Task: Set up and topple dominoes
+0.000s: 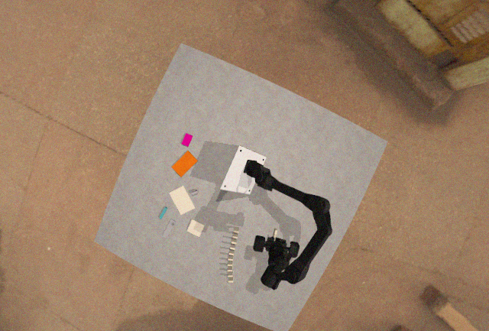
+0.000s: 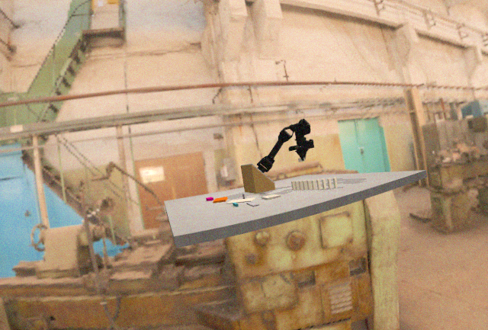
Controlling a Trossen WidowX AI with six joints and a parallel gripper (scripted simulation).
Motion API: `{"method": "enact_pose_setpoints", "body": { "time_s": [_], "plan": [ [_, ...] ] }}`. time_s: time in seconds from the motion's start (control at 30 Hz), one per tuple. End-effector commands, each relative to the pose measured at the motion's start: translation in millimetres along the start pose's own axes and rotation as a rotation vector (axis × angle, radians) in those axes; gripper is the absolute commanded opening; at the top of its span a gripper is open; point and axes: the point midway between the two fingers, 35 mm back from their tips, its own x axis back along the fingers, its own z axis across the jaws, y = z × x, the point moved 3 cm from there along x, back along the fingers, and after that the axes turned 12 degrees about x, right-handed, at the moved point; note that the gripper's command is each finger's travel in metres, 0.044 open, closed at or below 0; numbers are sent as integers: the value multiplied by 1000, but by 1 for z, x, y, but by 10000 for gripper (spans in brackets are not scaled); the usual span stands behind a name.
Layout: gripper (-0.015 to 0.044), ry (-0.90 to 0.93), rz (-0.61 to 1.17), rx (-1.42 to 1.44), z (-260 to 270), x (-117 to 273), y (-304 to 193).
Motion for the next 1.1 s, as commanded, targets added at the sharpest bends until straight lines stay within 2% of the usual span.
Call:
{"method": "enact_pose_setpoints", "body": {
  "time_s": [0.0, 0.53, 1.07],
  "plan": [
    [24, -45, 11, 20, -1, -8, -4],
    [24, -315, -53, 160, -12, -43, -11],
    [24, -524, -264, 253, -14, -66, -10]
  ]
}}
